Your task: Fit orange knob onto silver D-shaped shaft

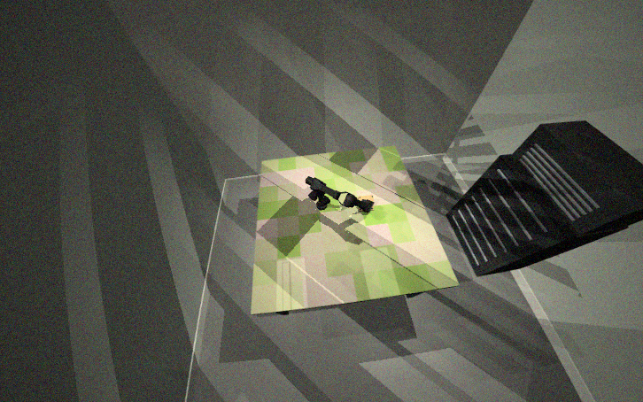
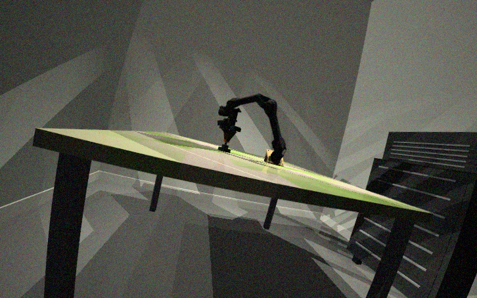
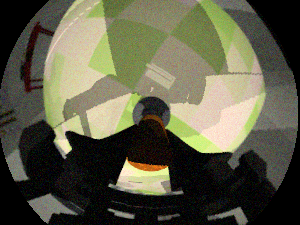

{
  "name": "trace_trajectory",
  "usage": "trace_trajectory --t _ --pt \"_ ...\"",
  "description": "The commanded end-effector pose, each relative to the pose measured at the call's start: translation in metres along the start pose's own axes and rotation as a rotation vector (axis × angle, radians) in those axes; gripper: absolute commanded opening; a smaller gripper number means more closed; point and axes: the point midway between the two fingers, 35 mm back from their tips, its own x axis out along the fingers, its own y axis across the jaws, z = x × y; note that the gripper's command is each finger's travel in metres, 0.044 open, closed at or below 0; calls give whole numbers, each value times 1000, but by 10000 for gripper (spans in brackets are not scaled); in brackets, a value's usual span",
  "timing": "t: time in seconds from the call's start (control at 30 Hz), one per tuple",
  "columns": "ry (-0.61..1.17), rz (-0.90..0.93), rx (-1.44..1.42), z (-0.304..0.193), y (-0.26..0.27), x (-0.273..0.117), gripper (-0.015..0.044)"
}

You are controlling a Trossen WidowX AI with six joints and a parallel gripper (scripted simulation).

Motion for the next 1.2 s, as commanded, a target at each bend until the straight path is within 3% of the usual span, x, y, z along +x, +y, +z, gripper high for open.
trace_trajectory --t 0.0,0.5,0.73,1.17 --pt "-4 -3 -12 0 0 1 0" --pt "-4 -3 -12 2 1 -4 0" --pt "-3 -4 -211 2 -1 -4 0" --pt "-3 -4 -222 -1 0 -2 0"
